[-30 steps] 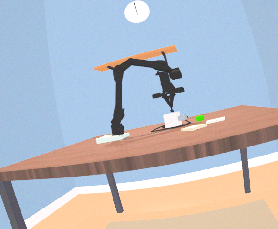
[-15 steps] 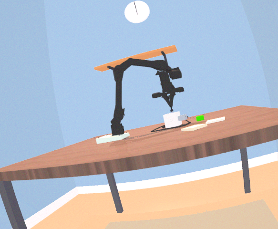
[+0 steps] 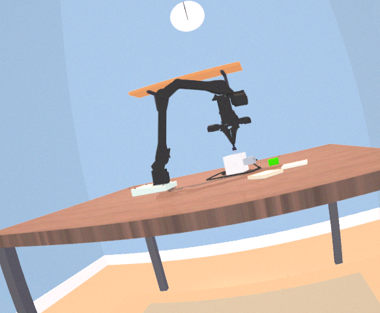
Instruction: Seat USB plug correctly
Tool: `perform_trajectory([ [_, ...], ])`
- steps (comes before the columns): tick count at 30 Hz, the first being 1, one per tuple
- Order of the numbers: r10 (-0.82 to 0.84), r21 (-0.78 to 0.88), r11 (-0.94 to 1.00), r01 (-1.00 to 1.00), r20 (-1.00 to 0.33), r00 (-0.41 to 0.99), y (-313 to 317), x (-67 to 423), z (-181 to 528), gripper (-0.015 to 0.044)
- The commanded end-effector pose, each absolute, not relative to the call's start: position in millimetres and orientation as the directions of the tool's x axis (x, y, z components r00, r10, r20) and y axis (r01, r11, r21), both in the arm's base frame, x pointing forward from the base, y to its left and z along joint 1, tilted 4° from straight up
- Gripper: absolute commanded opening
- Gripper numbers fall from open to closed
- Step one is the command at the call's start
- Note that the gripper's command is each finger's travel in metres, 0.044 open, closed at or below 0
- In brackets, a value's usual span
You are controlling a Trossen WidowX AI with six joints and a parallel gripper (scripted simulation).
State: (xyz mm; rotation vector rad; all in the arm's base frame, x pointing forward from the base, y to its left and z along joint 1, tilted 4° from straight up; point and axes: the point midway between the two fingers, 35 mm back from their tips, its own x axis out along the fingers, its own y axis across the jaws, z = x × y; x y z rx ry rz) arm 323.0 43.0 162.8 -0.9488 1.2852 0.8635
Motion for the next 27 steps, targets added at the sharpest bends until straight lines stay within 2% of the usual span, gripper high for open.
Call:
perform_trajectory([
  [1,0.003,-0.093,0.38,-0.92,-0.995,0.102,43,323,168,0.0],
  [27,0.002,-0.092,0.385,-0.918,-0.995,0.1,43,322,180,0.0],
])
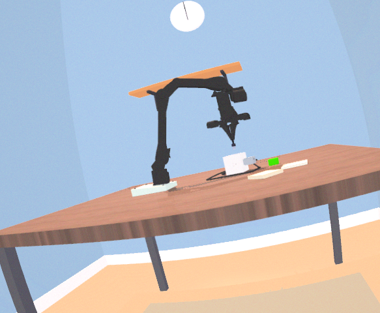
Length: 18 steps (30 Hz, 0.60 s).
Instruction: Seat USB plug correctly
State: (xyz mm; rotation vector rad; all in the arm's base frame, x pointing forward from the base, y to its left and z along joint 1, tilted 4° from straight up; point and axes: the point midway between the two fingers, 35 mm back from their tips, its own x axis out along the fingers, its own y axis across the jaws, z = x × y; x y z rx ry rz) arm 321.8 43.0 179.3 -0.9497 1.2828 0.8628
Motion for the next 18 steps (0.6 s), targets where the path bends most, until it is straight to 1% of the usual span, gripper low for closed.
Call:
perform_trajectory([
  [1,0.002,-0.091,0.394,-0.914,-0.995,0.1,43.1,321.7,180.1,0.0],
  [7,0.002,-0.084,0.501,-0.861,-0.995,0.098,43.0,321.7,179.0,0.0],
  [18,0.002,-0.065,0.732,-0.678,-0.995,0.098,43.0,321.6,178.8,0.0],
])
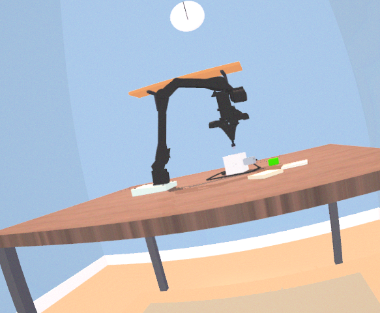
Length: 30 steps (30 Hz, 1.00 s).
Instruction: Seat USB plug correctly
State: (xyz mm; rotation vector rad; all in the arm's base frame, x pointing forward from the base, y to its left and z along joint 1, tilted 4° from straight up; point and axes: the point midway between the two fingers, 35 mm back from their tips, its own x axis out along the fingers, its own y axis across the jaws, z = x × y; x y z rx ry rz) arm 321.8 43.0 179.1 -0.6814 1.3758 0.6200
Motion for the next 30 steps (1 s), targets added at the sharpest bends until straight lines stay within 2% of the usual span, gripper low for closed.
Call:
perform_trajectory([
  [1,0.002,-0.063,0.749,-0.659,-0.995,0.098,43.0,321.6,178.8,0.0],
  [16,0.002,-0.03,0.946,-0.324,-0.995,0.098,43.0,321.6,178.8,0.0],
  [30,0.002,0.006,0.999,0.035,-0.995,0.098,43.0,321.6,178.8,0.0],
])
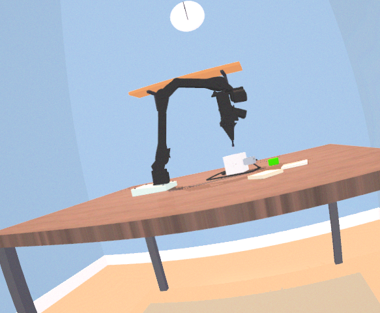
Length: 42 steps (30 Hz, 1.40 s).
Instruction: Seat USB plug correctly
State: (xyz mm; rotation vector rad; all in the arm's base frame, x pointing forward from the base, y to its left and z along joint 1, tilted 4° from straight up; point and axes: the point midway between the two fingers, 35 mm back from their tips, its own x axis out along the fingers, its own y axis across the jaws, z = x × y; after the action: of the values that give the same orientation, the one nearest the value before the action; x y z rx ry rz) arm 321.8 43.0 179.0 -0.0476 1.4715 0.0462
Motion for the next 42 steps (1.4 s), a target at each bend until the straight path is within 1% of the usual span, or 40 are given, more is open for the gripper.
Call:
perform_trajectory([
  [1,0.002,0.008,0.998,0.061,-0.995,0.098,43.0,321.6,178.8,0.0],
  [10,0.002,0.031,0.956,0.291,-0.995,0.098,43.0,321.6,178.8,0.0],
  [20,0.002,0.054,0.848,0.528,-0.995,0.098,43.0,321.6,178.8,0.0],
  [31,0.002,0.075,0.662,0.746,-0.995,0.098,43.0,321.6,178.8,0.0],
  [42,0.002,0.09,0.422,0.902,-0.995,0.098,43.0,321.6,178.8,0.0],
])
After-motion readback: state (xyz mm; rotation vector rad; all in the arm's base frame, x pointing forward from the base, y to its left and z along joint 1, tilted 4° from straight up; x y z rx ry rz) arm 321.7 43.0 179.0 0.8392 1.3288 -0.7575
